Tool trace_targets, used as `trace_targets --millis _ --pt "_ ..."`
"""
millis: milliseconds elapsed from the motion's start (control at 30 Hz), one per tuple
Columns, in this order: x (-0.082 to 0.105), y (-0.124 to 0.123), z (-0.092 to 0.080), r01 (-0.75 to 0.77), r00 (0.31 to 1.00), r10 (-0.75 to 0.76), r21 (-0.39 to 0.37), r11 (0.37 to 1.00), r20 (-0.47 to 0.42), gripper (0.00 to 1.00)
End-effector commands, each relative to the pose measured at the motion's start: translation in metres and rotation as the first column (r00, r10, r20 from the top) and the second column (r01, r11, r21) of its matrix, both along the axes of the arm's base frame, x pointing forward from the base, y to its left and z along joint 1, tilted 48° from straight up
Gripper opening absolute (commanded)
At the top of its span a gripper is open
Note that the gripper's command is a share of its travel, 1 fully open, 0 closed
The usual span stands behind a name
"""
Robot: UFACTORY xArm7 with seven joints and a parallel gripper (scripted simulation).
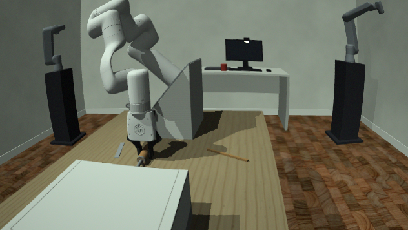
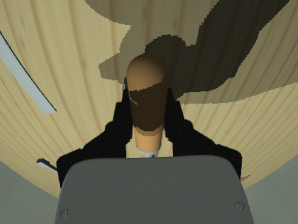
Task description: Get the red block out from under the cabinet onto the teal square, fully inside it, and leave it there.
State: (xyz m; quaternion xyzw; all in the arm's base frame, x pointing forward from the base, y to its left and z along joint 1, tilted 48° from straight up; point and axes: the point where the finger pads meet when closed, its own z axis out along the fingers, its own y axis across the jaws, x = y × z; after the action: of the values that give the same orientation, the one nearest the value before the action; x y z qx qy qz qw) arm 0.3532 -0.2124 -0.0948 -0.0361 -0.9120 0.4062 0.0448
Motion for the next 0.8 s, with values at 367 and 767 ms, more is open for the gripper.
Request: trace_targets --millis 367,767 --pt "-0.0008 -0.0024 0.0048 -0.003 1.0 0.003 0.002 1.0 0.002 0.0" --pt "-0.0008 -0.0024 0.0048 -0.003 1.0 0.003 0.002 1.0 0.002 0.0"
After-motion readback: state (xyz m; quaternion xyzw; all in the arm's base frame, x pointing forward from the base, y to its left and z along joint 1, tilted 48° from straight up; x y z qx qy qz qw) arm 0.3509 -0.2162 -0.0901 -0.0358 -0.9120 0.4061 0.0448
